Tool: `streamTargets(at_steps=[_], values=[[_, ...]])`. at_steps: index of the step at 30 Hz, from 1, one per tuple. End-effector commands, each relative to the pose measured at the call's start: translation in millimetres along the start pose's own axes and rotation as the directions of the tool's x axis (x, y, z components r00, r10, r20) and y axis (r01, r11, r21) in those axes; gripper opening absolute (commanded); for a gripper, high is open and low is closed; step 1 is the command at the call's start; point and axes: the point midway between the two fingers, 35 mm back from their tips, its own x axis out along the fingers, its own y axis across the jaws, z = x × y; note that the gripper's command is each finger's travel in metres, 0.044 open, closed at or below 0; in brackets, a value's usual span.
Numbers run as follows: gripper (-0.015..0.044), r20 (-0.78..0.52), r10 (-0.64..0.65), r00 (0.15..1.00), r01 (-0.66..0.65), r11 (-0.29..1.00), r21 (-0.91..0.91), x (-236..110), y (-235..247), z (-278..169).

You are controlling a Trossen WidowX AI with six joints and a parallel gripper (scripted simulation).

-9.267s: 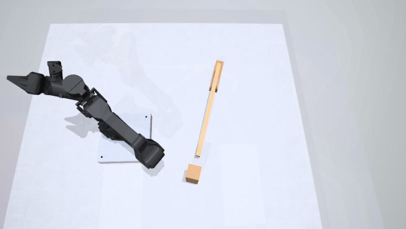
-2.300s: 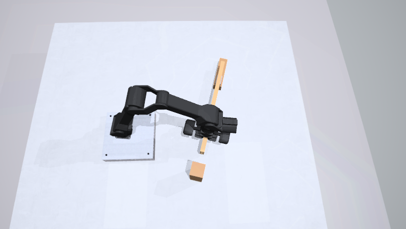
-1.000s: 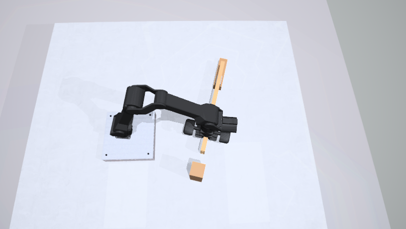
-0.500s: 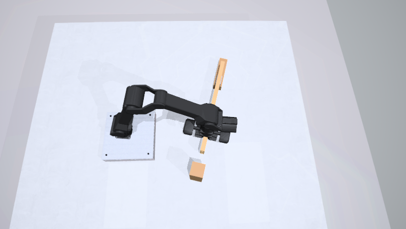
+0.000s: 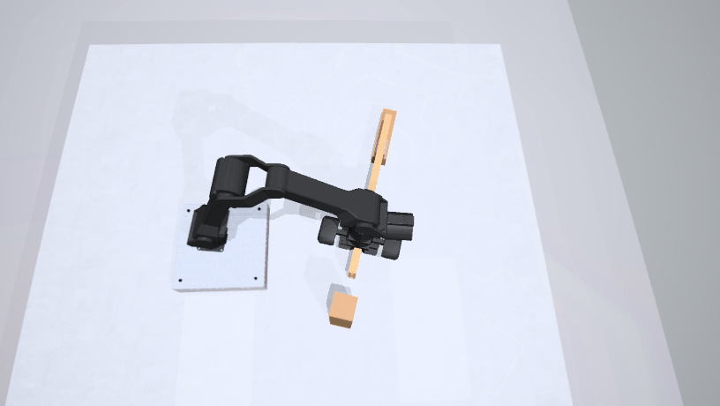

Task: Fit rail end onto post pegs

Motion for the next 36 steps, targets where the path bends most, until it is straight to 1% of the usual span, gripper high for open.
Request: streamTargets(at_steps=[1, 14, 36], values=[[0.0, 0.003, -0.001, 1.0, 0.001, 1.0, 0.0, 0.7, -0.1, 0.8], [0.0, 0.003, -0.001, 1.0, 0.001, 1.0, 0.0, -3.3, 0.1, 0.8], [0.0, 0.003, -0.001, 1.0, 0.001, 1.0, 0.0, 0.1, 0.0, 0.8]])
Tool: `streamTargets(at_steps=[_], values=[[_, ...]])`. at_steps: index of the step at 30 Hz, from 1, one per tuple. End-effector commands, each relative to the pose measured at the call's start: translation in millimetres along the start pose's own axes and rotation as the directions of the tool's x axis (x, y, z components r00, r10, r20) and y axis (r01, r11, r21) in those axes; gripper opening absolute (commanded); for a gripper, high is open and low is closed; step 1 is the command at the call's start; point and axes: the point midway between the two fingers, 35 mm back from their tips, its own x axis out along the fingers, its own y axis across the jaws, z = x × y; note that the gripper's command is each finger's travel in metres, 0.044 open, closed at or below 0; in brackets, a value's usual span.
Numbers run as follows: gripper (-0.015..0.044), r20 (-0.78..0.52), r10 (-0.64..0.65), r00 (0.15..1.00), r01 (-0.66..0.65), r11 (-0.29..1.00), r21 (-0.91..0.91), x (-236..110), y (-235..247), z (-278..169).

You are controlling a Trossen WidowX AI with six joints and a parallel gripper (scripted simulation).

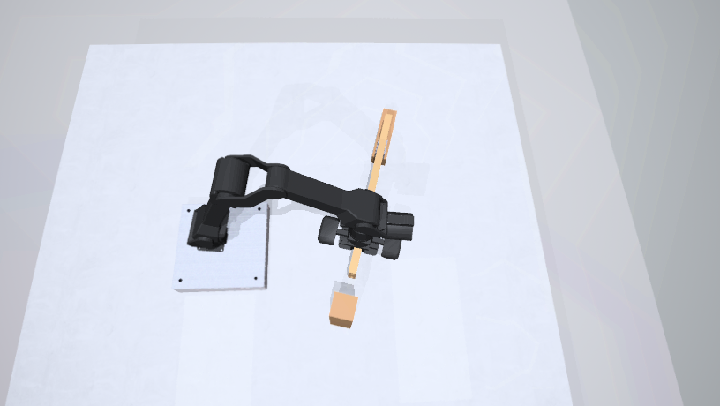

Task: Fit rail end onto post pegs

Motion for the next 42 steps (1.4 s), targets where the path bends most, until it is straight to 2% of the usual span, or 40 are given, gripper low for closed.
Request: streamTargets(at_steps=[1, 42], values=[[0.0, 0.003, -0.001, 1.0, 0.001, 1.0, 0.0, -0.5, -0.1, 0.6], [0.0, 0.003, -0.001, 1.0, 0.001, 1.0, 0.0, -3.3, -0.1, 0.6]])
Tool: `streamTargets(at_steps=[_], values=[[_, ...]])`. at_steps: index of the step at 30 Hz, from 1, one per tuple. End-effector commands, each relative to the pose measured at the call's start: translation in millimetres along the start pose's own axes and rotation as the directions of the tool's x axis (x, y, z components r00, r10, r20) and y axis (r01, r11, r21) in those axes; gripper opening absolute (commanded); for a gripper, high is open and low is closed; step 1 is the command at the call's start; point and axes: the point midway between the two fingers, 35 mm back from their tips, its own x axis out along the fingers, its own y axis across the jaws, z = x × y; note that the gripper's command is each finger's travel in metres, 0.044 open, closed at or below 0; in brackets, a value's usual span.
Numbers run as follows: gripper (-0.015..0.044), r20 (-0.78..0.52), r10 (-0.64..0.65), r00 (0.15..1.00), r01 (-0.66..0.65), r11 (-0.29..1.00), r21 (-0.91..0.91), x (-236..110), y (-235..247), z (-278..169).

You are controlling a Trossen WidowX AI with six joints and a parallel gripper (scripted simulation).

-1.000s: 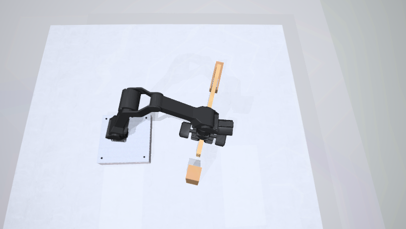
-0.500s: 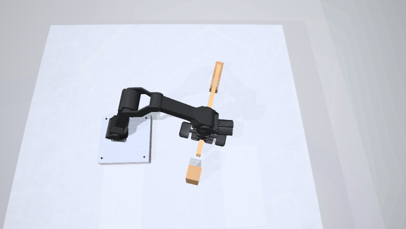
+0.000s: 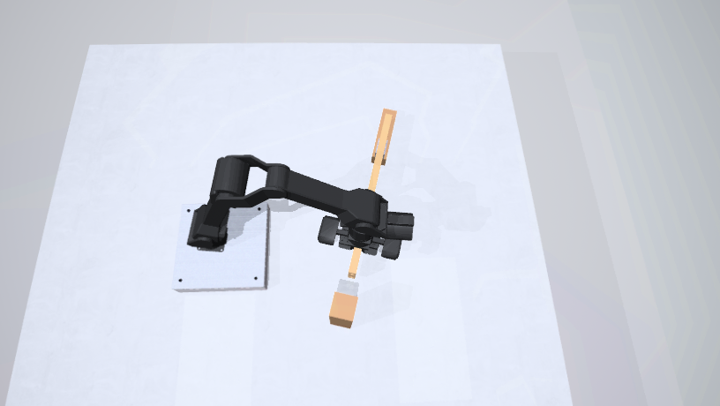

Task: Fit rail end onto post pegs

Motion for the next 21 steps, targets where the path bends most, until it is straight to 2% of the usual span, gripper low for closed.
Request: streamTargets(at_steps=[1, 21], values=[[0.0, 0.003, -0.001, 1.0, 0.001, 1.0, 0.0, -2.7, 0.0, 0.6], [0.0, 0.003, -0.001, 1.0, 0.001, 1.0, 0.0, 1.2, -0.2, 0.6]])
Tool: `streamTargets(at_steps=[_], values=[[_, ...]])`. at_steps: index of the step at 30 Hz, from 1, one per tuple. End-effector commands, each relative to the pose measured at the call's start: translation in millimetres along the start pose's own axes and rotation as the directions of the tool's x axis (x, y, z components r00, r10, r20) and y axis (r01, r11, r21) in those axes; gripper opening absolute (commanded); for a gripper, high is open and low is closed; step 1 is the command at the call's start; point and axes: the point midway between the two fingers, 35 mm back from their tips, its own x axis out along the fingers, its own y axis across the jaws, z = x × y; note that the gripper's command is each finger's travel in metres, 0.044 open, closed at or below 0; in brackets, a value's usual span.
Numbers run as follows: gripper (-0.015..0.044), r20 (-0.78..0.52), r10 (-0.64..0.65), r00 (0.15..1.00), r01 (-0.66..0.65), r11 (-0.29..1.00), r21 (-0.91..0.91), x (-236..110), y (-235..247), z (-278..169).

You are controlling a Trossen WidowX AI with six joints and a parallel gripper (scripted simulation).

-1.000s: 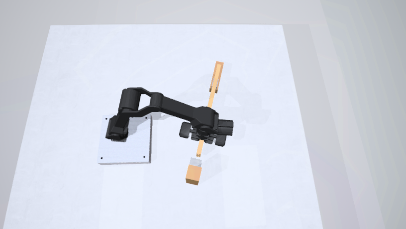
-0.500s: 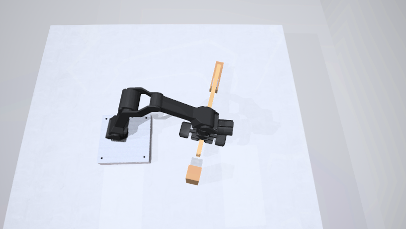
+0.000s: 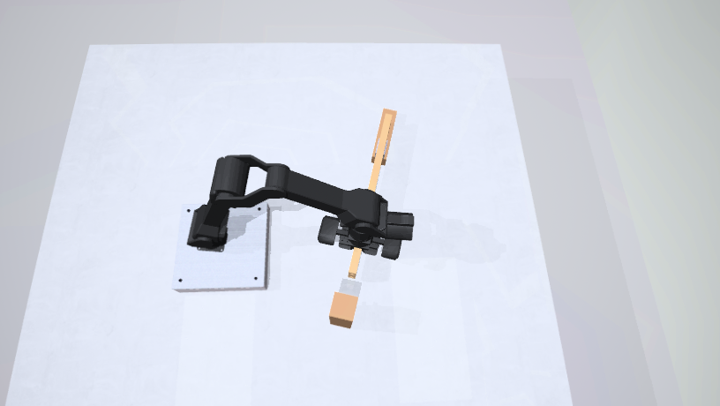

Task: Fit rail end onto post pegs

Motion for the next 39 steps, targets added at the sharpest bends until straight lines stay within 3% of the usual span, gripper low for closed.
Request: streamTargets(at_steps=[1, 39], values=[[0.0, 0.002, -0.001, 1.0, 0.001, 1.0, 0.0, 0.6, -0.2, 0.6], [0.0, 0.002, -0.001, 1.0, 0.001, 1.0, 0.0, 0.5, -0.2, -0.5]])
